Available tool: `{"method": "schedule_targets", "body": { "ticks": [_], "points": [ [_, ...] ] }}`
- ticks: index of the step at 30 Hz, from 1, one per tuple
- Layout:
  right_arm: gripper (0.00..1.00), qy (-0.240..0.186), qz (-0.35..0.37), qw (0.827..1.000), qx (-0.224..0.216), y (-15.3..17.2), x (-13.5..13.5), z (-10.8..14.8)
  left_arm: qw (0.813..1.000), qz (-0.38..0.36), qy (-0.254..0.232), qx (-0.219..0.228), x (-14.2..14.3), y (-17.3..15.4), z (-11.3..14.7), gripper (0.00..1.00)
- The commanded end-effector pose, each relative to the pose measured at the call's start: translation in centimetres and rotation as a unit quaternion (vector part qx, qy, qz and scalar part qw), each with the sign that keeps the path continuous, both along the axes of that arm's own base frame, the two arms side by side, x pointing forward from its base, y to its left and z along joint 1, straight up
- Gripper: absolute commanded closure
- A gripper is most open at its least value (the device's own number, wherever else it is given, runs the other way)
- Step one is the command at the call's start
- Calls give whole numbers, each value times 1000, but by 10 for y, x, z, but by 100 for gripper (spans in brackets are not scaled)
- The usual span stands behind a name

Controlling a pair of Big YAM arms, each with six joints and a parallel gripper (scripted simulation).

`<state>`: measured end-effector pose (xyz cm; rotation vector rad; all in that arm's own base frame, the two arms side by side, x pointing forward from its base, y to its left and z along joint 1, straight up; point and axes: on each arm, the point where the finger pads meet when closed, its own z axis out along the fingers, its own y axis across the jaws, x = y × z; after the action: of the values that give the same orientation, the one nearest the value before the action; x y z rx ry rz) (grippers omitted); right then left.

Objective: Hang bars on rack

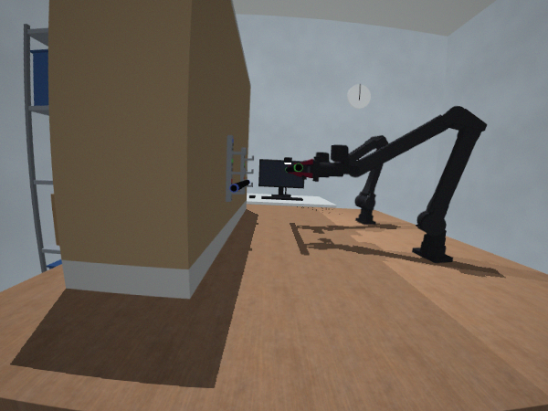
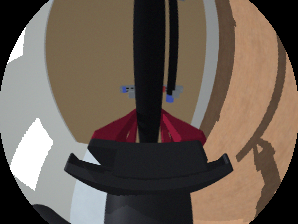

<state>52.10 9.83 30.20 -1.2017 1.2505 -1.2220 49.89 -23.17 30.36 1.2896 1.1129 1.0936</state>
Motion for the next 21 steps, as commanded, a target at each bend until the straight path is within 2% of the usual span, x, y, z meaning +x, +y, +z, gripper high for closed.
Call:
{"method": "schedule_targets", "body": {
  "ticks": [1, 21],
  "points": [
    [100, -33, -12, 999, 10, -8, 23, 41, 999, 13, -30, -19, 24, 4, 43, 100],
    [100, -33, -12, 999, 10, -8, 50, 51, 999, 13, -30, -19, 50, 1, 52, 100]
  ]
}}
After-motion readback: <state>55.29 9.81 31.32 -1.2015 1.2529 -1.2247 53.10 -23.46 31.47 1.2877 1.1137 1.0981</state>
